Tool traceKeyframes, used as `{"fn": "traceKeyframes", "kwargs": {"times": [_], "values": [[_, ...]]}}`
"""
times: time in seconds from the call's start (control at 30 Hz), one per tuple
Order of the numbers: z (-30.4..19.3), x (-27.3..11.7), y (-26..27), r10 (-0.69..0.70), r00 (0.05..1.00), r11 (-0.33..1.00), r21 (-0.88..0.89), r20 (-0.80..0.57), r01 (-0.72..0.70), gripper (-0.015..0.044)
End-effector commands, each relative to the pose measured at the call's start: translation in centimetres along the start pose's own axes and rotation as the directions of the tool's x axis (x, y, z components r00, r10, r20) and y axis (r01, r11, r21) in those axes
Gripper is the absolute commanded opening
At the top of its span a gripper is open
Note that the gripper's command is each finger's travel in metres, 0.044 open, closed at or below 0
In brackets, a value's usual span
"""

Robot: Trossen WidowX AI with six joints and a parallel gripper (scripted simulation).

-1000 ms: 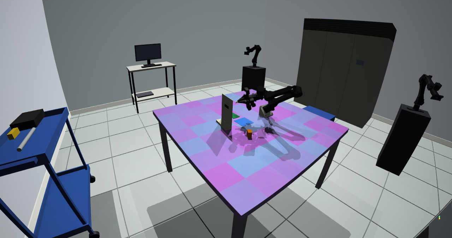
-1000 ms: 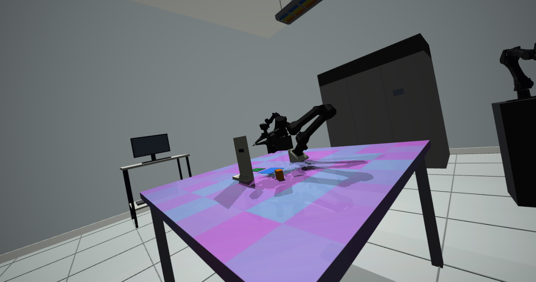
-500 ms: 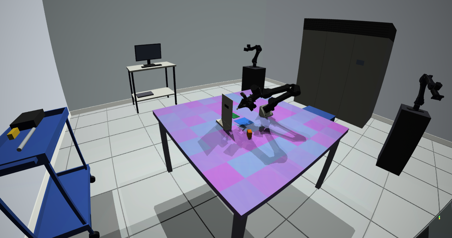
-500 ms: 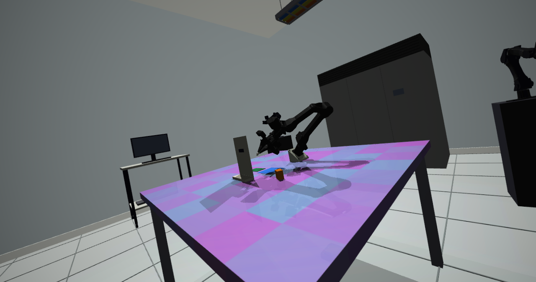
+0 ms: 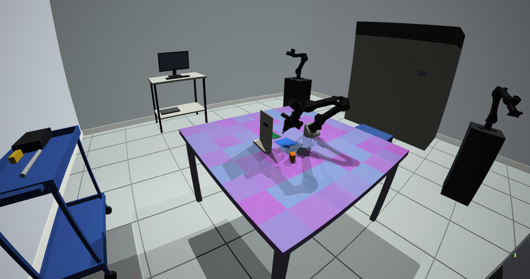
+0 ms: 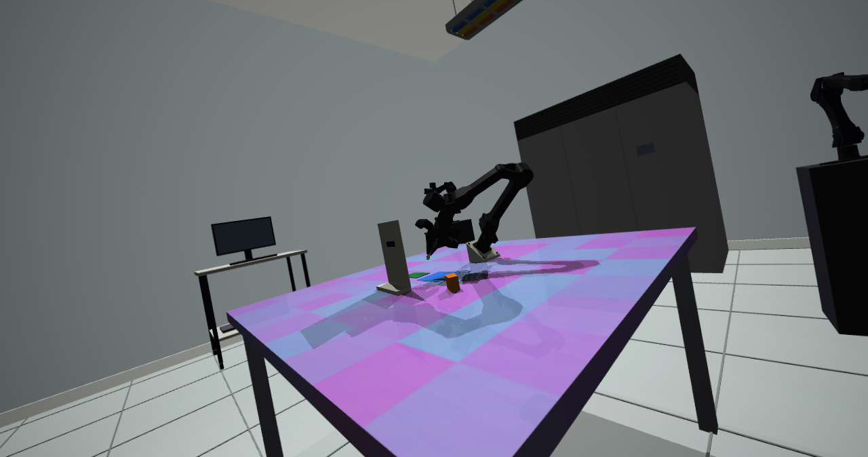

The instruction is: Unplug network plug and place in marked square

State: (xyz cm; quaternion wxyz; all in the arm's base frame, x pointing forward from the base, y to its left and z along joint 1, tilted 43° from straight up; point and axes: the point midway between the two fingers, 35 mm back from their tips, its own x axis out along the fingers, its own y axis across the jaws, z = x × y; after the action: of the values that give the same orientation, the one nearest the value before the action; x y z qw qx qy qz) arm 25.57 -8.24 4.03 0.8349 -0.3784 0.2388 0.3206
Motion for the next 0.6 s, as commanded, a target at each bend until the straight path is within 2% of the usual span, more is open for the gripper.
{"fn": "traceKeyframes", "kwargs": {"times": [0.0, 0.13, 0.57], "values": [[0.7, -0.1, 0.4, 0.040, 0.997, 0.999, -0.007, 0.061, -0.040, 0.0000], [1.3, -0.3, 0.7, 0.068, 0.990, 0.998, -0.011, 0.120, -0.068, 0.0000], [1.3, 0.7, 1.3, 0.071, 0.990, 0.997, -0.011, 0.121, -0.070, 0.0000]]}}
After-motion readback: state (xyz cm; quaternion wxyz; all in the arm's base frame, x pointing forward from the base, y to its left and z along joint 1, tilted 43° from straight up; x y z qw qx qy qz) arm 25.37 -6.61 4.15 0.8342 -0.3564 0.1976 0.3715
